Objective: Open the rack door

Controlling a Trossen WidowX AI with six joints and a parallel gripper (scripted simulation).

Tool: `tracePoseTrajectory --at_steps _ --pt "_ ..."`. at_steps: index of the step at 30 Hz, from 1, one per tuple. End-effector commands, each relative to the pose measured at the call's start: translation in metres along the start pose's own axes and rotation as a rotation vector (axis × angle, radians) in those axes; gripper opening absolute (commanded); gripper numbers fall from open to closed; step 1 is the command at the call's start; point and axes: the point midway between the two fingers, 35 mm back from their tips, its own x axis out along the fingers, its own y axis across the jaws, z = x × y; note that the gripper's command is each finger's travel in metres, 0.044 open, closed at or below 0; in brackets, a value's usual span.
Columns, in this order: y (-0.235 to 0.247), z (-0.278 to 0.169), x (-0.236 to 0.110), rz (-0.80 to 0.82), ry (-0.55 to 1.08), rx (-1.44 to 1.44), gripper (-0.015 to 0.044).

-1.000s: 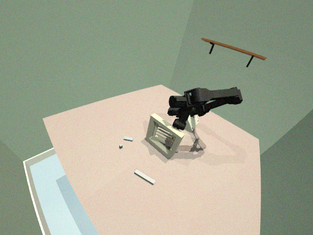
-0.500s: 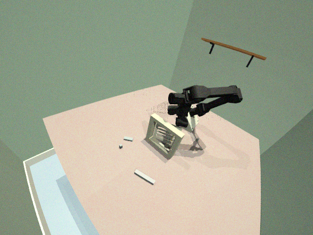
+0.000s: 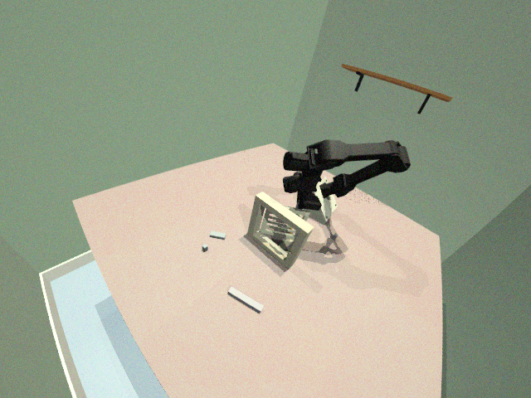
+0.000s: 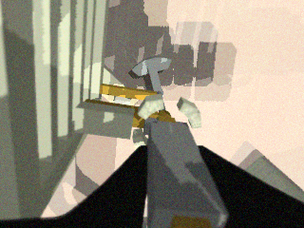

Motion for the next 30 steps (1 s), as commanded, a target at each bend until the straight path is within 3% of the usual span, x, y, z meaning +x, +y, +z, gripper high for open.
tracePoseTrajectory --at_steps 1,30 --pt "-0.006 0.002 0.000 0.002 -0.003 -0.067 0.0013" --pt "-0.056 0.030 0.000 -0.001 -0.005 -0.507 0.0013"
